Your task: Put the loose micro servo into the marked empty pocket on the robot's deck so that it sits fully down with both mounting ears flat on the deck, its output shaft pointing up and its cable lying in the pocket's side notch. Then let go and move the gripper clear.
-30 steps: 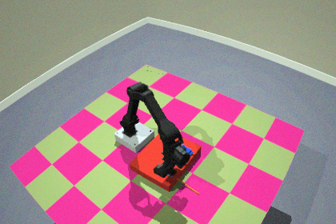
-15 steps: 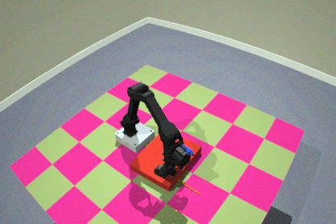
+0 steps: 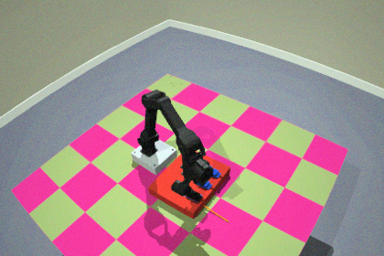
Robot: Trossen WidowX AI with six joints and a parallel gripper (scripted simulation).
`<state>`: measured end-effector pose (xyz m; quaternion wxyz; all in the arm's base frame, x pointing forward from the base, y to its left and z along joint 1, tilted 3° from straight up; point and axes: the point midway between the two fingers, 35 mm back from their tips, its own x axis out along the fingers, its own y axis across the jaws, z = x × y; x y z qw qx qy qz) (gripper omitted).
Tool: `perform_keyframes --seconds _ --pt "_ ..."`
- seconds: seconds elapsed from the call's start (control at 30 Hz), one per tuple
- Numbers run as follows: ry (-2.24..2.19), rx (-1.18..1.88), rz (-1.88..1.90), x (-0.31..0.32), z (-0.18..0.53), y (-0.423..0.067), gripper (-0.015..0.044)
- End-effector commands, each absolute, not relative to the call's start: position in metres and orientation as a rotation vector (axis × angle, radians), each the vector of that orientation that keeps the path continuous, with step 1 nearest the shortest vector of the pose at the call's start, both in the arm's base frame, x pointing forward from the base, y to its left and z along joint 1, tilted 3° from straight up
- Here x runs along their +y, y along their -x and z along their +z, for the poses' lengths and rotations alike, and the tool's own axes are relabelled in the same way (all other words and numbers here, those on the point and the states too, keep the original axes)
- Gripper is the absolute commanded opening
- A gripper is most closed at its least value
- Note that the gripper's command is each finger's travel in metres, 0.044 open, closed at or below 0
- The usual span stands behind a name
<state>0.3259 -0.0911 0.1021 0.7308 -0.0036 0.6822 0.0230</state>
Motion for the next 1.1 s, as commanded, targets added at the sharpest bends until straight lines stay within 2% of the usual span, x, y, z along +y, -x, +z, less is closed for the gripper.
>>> perform_keyframes --seconds 0.0,0.1,0.23,0.43,0.63,1.07 --pt "0.008 1.499 0.049 -0.096 0.123 -0.294 0.0371" --pt "0.009 1.503 0.048 -0.097 0.143 -0.253 0.044" --pt "0.009 1.505 0.048 -0.096 0.151 -0.232 0.044" --pt "0.009 1.504 0.047 -0.096 0.156 -0.232 0.044" --pt "0.012 1.491 0.036 -0.096 0.2 -0.229 0.044" --pt "0.012 1.491 0.035 -0.096 0.202 -0.229 0.044"
